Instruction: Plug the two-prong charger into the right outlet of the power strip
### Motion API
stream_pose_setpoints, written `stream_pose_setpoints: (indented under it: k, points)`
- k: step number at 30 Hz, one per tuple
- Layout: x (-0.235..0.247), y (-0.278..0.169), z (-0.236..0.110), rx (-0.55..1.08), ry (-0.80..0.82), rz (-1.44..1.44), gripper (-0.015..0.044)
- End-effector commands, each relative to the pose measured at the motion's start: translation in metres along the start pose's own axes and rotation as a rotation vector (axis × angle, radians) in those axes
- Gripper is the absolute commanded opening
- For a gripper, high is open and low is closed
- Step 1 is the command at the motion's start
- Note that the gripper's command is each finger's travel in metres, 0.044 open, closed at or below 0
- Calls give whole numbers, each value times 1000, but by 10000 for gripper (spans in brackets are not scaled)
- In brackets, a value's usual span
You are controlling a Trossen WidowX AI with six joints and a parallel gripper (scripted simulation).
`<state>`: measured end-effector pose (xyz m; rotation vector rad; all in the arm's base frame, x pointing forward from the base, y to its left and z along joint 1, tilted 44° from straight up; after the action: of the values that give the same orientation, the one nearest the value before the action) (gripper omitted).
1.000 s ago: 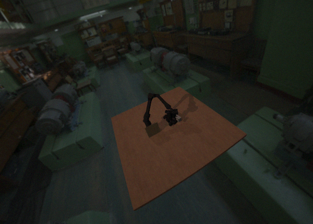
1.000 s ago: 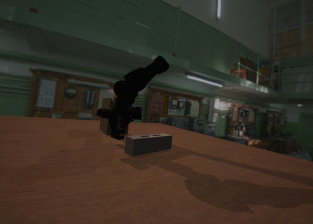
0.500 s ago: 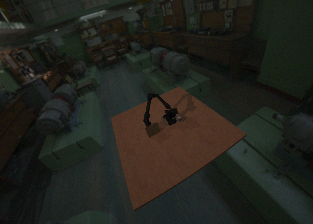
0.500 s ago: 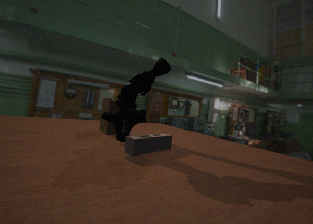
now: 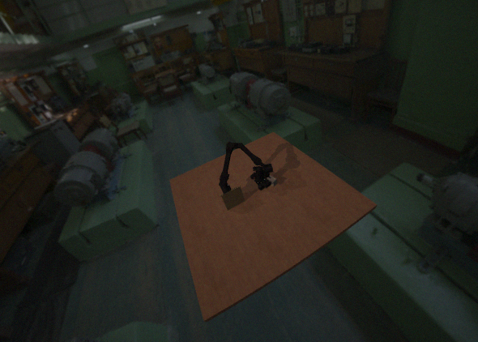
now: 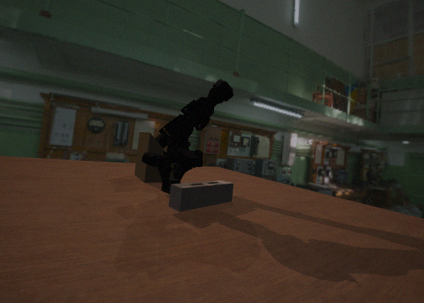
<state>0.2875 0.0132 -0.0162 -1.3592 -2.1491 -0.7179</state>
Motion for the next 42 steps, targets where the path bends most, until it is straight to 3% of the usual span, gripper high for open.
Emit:
stream_pose_setpoints:
  k: [1,42]
  points:
    - [1,8,0,-5,3,2,0]
    - [6,33,-1,-6,7,11,0]
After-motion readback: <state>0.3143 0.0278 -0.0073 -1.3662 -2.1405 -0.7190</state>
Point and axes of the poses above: the point midway between the two fingers, 35 mm back from their tips, its own z axis out along the fingers, its own x axis across the jaws, y = z × x, the point moved 7 cm from there along -z, back along the fingers, and after that the axes turned 3 degrees about -z, right-handed, at the moved point
